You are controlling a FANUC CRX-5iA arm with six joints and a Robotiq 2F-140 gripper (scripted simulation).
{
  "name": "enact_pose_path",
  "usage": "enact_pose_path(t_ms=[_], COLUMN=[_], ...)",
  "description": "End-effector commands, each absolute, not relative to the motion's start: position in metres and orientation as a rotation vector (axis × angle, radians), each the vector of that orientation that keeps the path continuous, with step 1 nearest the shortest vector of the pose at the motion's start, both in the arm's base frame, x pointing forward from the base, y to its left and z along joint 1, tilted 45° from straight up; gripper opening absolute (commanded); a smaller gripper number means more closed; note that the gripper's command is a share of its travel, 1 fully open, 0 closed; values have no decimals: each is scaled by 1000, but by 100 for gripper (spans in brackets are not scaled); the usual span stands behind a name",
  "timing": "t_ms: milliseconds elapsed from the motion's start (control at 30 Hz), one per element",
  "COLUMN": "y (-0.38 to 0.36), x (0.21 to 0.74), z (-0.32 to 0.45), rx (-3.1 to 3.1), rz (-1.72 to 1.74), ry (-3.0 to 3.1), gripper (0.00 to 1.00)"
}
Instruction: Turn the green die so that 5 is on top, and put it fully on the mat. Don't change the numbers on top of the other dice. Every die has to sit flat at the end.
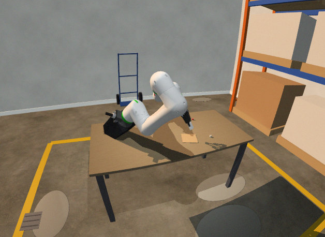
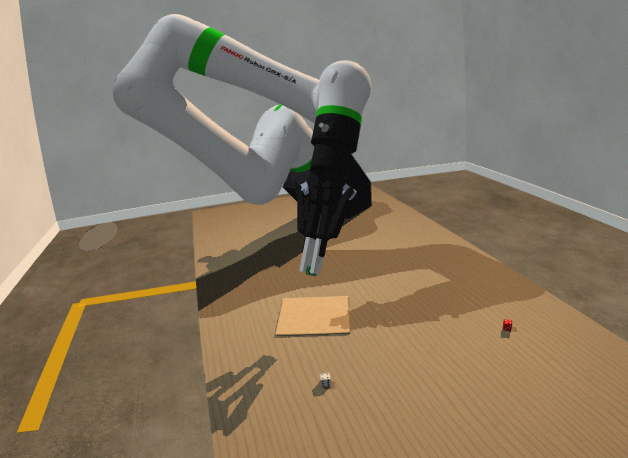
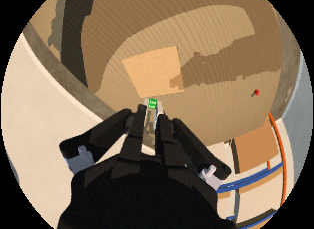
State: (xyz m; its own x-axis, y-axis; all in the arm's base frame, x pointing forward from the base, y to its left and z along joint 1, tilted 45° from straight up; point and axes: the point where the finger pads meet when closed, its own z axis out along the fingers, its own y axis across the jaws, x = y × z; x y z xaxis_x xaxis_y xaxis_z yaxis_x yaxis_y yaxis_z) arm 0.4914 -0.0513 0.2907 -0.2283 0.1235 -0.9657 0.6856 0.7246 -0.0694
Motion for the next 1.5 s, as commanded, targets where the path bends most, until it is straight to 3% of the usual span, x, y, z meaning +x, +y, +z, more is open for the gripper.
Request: enact_pose_path(t_ms=[0, 533, 1467], y=[-57, -55, -77], x=[491, 487, 508], z=[289, 279, 246], rx=[618, 462, 451], rz=[-635, -711, -711], ry=[1622, 1257, 1237], gripper=[16, 16, 16])
